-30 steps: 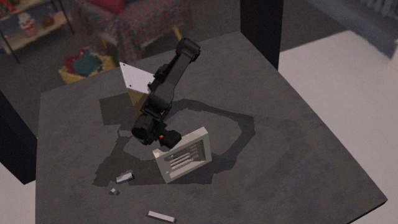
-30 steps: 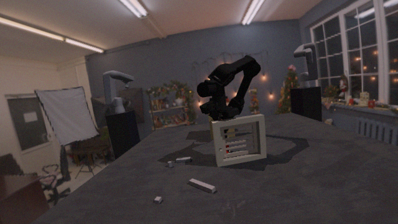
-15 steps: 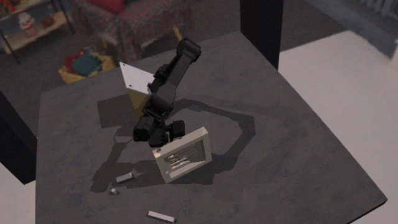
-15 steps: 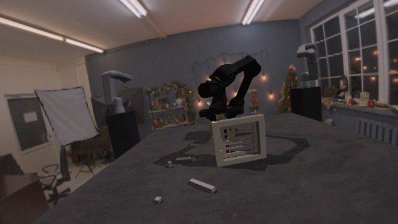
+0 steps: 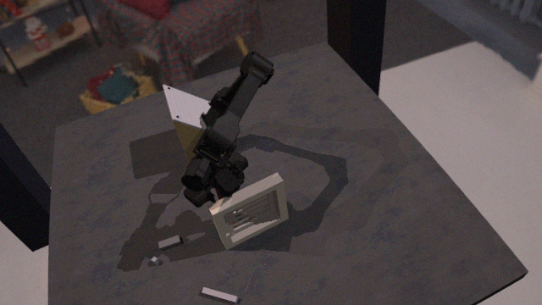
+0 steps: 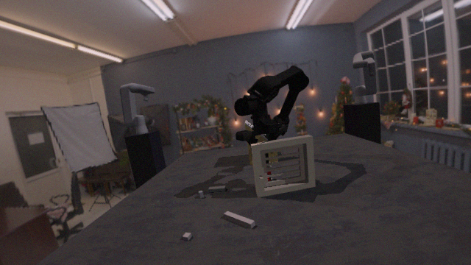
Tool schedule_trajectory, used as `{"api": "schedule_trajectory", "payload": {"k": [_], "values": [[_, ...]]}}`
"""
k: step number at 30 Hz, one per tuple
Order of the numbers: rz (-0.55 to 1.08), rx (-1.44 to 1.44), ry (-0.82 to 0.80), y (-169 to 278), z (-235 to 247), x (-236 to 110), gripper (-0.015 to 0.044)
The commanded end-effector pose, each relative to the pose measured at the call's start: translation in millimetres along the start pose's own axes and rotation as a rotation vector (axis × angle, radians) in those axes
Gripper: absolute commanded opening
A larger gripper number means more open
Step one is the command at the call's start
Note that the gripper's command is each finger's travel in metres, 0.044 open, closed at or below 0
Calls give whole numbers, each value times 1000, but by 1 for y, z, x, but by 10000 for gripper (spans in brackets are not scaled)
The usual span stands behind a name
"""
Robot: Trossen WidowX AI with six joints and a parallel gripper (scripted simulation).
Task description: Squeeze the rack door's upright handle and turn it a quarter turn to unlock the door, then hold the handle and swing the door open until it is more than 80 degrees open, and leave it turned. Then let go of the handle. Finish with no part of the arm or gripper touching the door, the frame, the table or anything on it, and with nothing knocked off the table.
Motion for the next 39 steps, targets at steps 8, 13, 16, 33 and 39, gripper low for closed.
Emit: {"api": "schedule_trajectory", "payload": {"k": [8, 13, 16, 33, 39], "values": [[-5, -556, 3, -1, 0, 0, 285], [-5, -804, 3, -1, 0, 0, 285], [-5, -952, 4, -1, 0, 0, 285], [-4, -1422, 5, -1, 0, 0, 285], [-4, -1422, 5, -1, 0, 0, 285]]}}
Point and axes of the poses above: the point midway between the two fingers, 35 mm back from their tips, its own x axis out along the fingers, its own z axis across the jaws, y = z × x, the point moved 2 cm from there along -x, back along the fingers, and after that the axes turned 4 degrees about x, right-handed, at the moved point
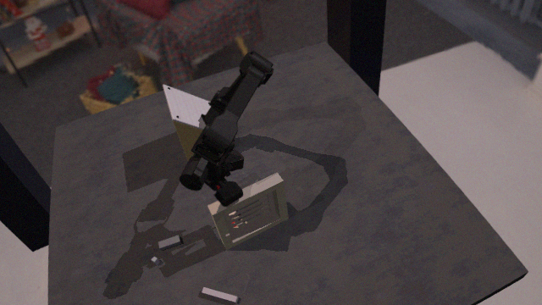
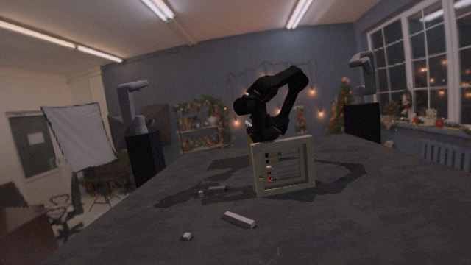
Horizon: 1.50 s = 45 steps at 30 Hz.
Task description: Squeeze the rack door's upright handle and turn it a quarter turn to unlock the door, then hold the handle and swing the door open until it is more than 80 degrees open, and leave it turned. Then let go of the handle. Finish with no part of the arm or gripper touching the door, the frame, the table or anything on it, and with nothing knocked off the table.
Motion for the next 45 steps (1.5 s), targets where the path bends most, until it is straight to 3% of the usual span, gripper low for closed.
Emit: {"api": "schedule_trajectory", "payload": {"k": [1, 5, 45], "values": [[-6, -27, 7, -3, -3, 2, 285], [-6, -27, 7, -3, -3, 2, 285], [-6, -27, 7, -3, -3, 2, 18]]}}
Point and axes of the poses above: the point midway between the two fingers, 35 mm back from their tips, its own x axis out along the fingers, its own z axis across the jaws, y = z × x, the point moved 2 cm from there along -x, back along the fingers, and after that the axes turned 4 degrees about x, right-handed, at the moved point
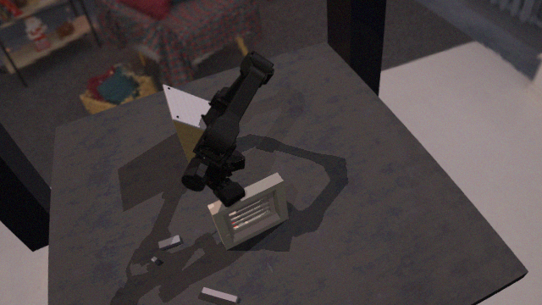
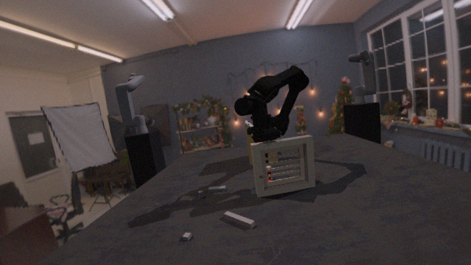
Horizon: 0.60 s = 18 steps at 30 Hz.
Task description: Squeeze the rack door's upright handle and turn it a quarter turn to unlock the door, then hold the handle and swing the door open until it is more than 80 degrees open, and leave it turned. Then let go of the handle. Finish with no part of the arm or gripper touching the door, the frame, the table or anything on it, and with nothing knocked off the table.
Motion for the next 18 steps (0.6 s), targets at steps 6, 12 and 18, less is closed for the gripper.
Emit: {"api": "schedule_trajectory", "payload": {"k": [6, 12, 18], "values": [[1, 29, 1, -1, 1, 0, 13], [1, 162, 1, -3, 5, 0, 13], [0, 295, 0, -6, 10, 0, 13]]}}
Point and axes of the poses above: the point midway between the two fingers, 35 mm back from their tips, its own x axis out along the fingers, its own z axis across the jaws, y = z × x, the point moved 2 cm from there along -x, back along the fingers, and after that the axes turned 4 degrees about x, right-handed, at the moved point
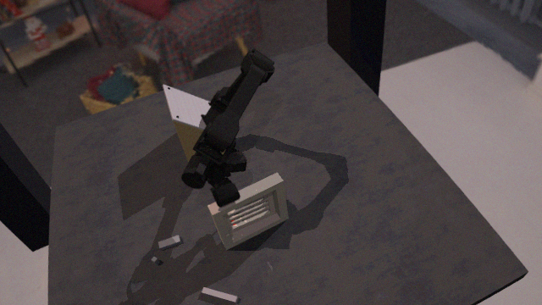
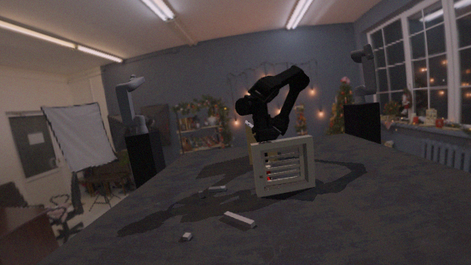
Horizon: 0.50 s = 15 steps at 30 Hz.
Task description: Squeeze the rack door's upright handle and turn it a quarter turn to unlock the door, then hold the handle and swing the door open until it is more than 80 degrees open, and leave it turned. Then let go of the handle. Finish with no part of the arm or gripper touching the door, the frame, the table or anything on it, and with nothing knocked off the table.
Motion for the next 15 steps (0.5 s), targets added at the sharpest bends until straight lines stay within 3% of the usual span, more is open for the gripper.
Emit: {"api": "schedule_trajectory", "payload": {"k": [1, 15], "values": [[-1, 101, -1, -2, 6, 0, 13], [-1, 404, -2, -12, 28, 0, 13]]}}
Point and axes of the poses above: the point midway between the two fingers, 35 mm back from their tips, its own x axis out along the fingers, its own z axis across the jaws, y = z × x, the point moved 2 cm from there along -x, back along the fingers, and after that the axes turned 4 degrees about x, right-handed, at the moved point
